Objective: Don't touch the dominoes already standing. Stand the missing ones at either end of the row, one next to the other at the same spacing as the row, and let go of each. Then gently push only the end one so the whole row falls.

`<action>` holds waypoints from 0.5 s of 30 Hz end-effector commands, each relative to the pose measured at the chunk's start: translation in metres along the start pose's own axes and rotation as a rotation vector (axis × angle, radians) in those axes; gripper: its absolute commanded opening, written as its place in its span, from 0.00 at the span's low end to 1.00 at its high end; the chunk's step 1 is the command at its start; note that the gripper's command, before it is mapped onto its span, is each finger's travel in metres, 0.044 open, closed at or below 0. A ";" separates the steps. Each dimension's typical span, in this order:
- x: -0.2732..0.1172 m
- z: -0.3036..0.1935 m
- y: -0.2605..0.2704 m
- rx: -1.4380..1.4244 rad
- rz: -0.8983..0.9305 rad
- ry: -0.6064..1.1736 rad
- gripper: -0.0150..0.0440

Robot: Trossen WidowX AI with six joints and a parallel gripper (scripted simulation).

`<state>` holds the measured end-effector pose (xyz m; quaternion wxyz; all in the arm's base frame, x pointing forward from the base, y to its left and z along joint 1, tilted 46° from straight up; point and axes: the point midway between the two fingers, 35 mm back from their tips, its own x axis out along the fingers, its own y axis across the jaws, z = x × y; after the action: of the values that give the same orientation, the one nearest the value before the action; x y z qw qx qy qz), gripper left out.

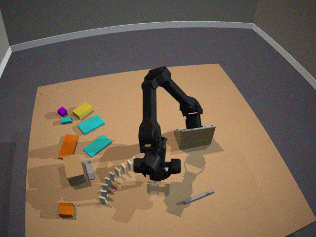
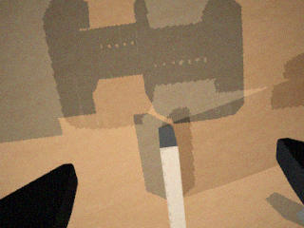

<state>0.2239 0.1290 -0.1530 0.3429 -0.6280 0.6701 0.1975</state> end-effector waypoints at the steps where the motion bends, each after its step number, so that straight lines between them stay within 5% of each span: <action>1: 0.012 -0.002 0.003 -0.011 -0.002 0.007 1.00; 15: 0.027 -0.003 0.003 -0.011 -0.003 0.008 1.00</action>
<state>0.2222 0.1114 -0.1693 0.3416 -0.6293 0.6694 0.1978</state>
